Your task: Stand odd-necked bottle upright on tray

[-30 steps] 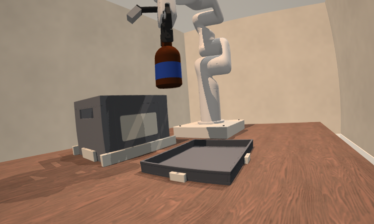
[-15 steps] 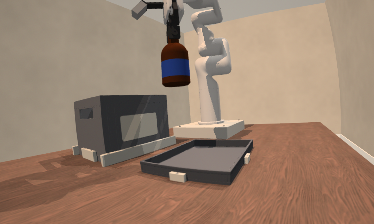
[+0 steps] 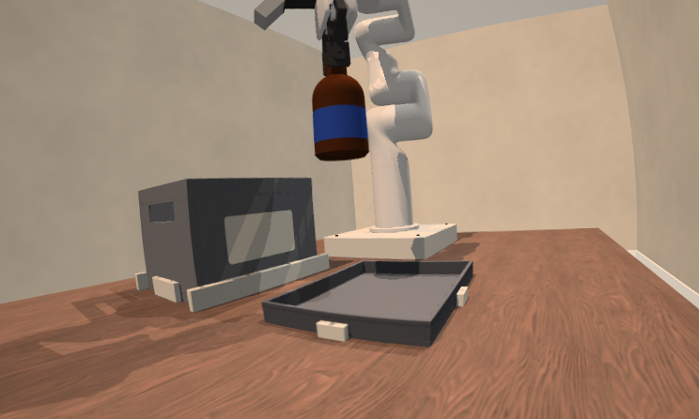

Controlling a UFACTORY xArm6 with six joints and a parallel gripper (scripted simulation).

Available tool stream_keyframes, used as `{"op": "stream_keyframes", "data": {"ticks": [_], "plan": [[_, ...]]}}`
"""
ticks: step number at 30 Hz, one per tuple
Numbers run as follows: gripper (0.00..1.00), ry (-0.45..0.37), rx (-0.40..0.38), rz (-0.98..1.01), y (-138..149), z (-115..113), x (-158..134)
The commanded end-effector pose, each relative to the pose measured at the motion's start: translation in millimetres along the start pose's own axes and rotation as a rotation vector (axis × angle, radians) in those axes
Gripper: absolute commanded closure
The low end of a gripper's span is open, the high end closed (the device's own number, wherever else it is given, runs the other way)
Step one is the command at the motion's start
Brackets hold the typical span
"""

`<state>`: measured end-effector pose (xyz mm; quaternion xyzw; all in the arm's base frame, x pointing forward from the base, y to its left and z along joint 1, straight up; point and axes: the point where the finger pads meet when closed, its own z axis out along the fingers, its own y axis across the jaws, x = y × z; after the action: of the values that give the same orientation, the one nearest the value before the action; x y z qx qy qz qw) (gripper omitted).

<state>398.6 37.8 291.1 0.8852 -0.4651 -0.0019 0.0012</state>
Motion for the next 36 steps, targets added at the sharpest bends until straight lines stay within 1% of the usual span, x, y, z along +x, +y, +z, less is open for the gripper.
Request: {"op": "stream_keyframes", "data": {"ticks": [1,18,36], "plan": [[1.0,0.002,0.004,0.0,-6,-2,-3],[1.0,0.002,0.004,0.0,-27,-2,-16],[1.0,0.002,0.004,0.0,-41,-2,-24]]}}
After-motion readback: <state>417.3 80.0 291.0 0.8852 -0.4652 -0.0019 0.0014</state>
